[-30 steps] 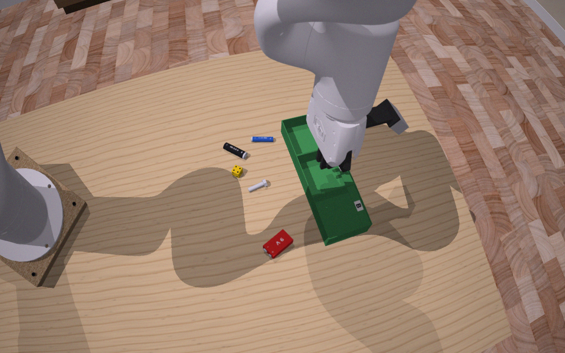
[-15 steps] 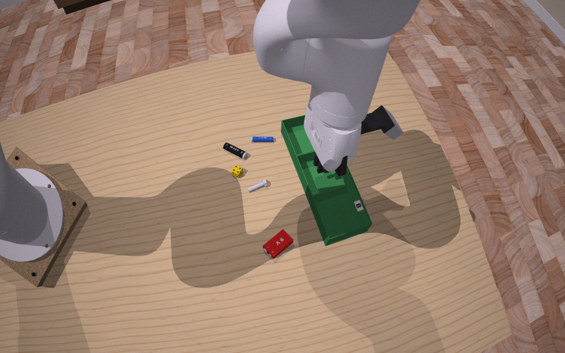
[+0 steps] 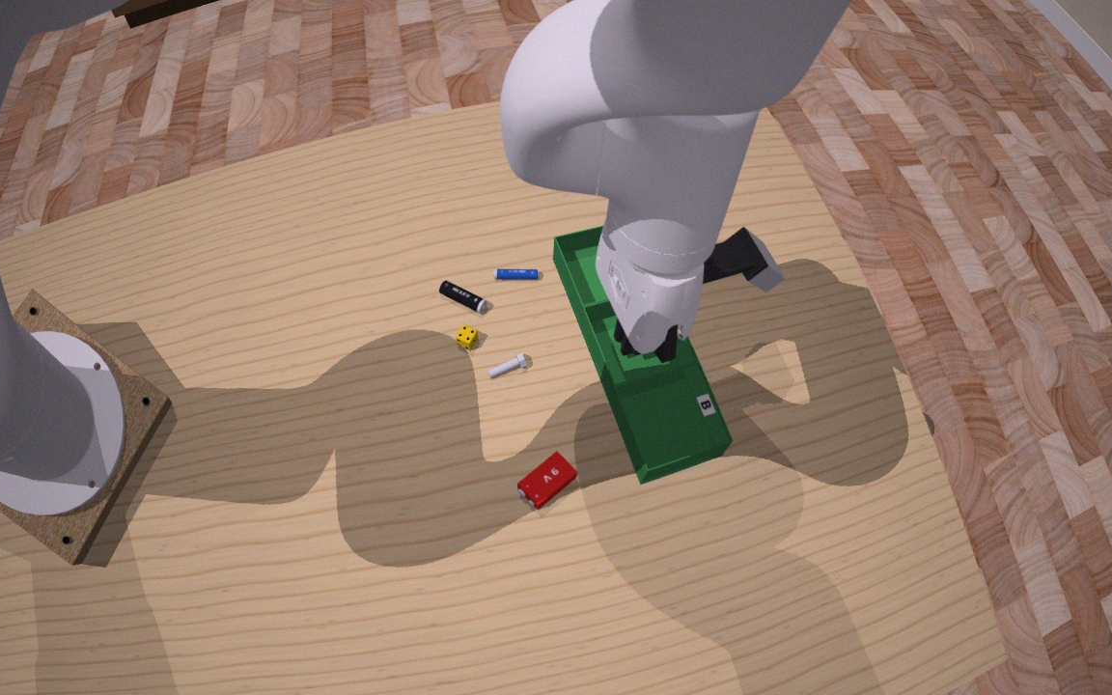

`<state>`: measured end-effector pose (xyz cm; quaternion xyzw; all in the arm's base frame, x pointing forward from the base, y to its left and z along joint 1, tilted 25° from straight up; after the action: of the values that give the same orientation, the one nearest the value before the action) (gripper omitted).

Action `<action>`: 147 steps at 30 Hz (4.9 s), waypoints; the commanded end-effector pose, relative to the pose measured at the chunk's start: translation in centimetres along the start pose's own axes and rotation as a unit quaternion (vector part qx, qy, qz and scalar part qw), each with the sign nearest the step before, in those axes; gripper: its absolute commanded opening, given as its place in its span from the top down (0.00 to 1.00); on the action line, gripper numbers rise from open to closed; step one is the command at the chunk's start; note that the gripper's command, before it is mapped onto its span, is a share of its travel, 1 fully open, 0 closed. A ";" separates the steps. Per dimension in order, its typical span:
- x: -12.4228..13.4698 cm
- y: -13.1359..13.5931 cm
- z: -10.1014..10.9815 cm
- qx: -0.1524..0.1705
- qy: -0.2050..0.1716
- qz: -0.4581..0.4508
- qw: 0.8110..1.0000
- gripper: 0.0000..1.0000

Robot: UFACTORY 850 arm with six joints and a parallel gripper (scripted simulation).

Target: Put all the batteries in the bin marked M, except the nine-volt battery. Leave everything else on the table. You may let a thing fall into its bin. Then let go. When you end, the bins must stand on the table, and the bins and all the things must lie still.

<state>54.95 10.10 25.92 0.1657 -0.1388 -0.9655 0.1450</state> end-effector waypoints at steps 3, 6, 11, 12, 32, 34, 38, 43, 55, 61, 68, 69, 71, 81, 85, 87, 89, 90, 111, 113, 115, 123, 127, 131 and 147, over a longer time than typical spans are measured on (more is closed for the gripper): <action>-0.1 0.0 0.0 0.000 0.001 0.000 1.000 0.93; -0.1 0.0 0.0 0.000 0.001 0.000 1.000 0.93; -0.1 0.0 0.0 0.000 0.001 0.000 1.000 0.93; -0.1 0.0 0.0 0.000 0.001 0.000 1.000 0.93; -0.1 0.0 0.0 0.000 0.001 0.000 1.000 0.93; -0.1 0.0 0.0 0.000 0.001 0.000 1.000 0.93; -0.1 0.0 0.0 0.000 0.001 0.000 1.000 0.93; -0.1 0.0 0.0 0.000 0.001 0.000 1.000 0.93; -0.1 0.0 1.6 0.000 0.001 0.000 1.000 0.93; -0.1 0.0 2.1 0.000 0.001 0.000 1.000 0.93; -0.1 0.0 3.6 0.000 0.001 0.000 1.000 0.93; -0.1 0.0 4.0 0.000 0.001 0.000 1.000 0.93; -0.1 0.0 4.8 0.000 0.001 0.000 1.000 0.93; -0.3 -2.5 5.3 0.000 0.001 0.000 1.000 0.93; -0.5 -4.5 5.3 0.000 0.001 0.000 1.000 0.93; -0.6 -5.5 5.3 0.000 0.001 0.000 1.000 0.93; -0.7 -6.5 5.3 0.000 0.001 0.000 1.000 0.93; -0.7 -7.0 5.3 0.000 0.001 0.000 1.000 0.93; -0.9 -8.4 2.6 0.000 0.001 0.000 1.000 0.93; -0.9 -8.4 2.0 0.000 0.001 0.000 1.000 0.93; -0.9 -8.4 1.5 0.000 0.001 0.000 1.000 0.93; -0.9 -8.4 0.0 0.000 0.001 0.000 1.000 0.93; -0.9 -8.4 0.0 0.000 0.001 0.000 1.000 0.93; -0.9 -8.4 0.0 0.000 0.001 0.000 1.000 0.93; -0.9 -8.4 0.0 0.000 0.001 0.000 1.000 0.93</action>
<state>53.76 18.05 23.47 0.1663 -0.1389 -0.9654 0.1449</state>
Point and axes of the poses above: the point where the finger pads meet when closed, its own z axis back along the fingers, its own y axis across the jaws, x = y × z, the point moved 10 cm from there along z, back along the fingers, and after that the axes turned 3 degrees about z, right-handed, at the moved point
